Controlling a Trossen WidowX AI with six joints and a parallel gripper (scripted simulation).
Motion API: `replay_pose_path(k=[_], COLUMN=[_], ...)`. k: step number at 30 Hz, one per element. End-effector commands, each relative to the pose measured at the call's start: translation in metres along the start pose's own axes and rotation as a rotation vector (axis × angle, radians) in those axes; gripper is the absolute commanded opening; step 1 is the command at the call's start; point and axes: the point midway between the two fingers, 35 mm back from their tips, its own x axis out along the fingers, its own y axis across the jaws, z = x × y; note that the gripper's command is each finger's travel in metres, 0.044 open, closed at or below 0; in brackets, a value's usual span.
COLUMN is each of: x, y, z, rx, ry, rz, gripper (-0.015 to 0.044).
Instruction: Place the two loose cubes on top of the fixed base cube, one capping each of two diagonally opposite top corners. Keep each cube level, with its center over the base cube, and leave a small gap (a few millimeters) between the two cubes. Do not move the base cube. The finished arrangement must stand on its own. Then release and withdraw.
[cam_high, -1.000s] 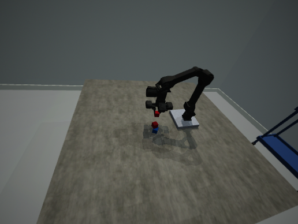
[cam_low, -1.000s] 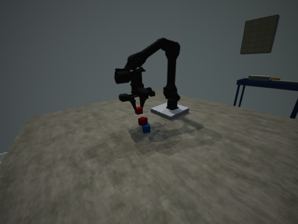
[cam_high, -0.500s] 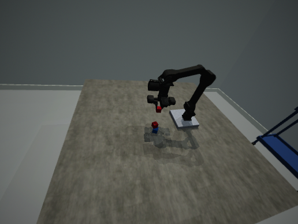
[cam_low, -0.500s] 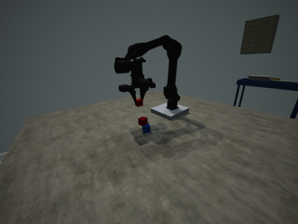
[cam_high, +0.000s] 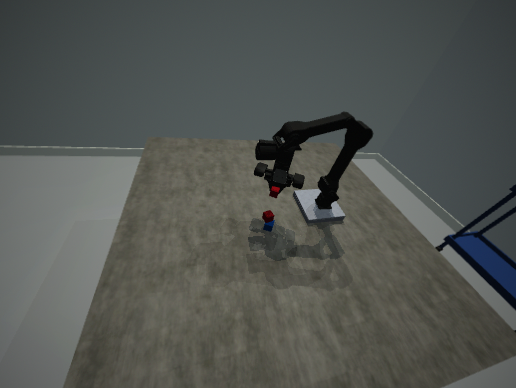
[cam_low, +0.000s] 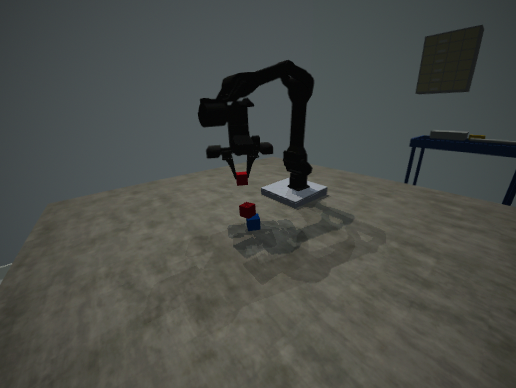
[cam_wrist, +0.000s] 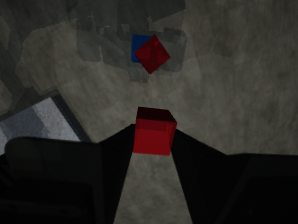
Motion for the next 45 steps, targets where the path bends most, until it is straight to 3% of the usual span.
replay_pose_path(k=[1, 45], x=[0.000, 0.004], y=[0.000, 0.015], z=[0.006, 0.062], rx=[0.119, 1.438], ry=[-0.002, -0.005], rz=[-0.002, 0.004], gripper=[0.0105, 0.0105])
